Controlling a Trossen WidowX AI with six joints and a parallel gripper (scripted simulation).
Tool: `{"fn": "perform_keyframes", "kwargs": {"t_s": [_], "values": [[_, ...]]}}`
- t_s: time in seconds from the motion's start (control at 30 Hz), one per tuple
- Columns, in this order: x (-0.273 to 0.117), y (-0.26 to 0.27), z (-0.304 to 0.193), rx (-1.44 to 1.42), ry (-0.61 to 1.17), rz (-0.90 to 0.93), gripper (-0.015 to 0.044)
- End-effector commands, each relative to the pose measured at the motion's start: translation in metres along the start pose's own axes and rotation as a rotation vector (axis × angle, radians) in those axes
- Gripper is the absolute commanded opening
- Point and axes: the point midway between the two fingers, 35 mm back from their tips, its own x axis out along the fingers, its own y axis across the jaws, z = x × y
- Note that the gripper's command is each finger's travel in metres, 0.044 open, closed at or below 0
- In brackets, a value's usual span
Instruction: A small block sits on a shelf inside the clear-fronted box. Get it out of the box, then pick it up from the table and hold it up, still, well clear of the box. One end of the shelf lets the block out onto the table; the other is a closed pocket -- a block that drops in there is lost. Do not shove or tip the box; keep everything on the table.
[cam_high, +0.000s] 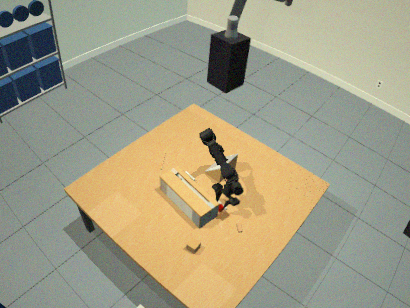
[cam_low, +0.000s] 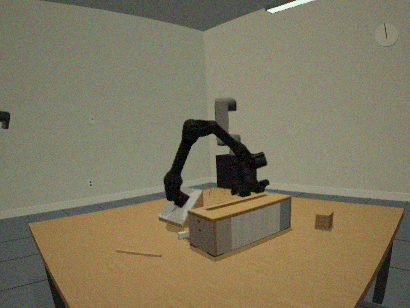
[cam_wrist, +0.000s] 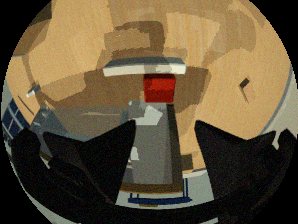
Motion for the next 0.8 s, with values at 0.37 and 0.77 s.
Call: {"fn": "perform_keyframes", "kwargs": {"t_s": [0.37,0.77], "values": [[0.025,0.003,0.010,-0.010,0.001,0.010,0.0285],[0.043,0.005,0.017,-0.010,0.001,0.011,0.0285]]}}
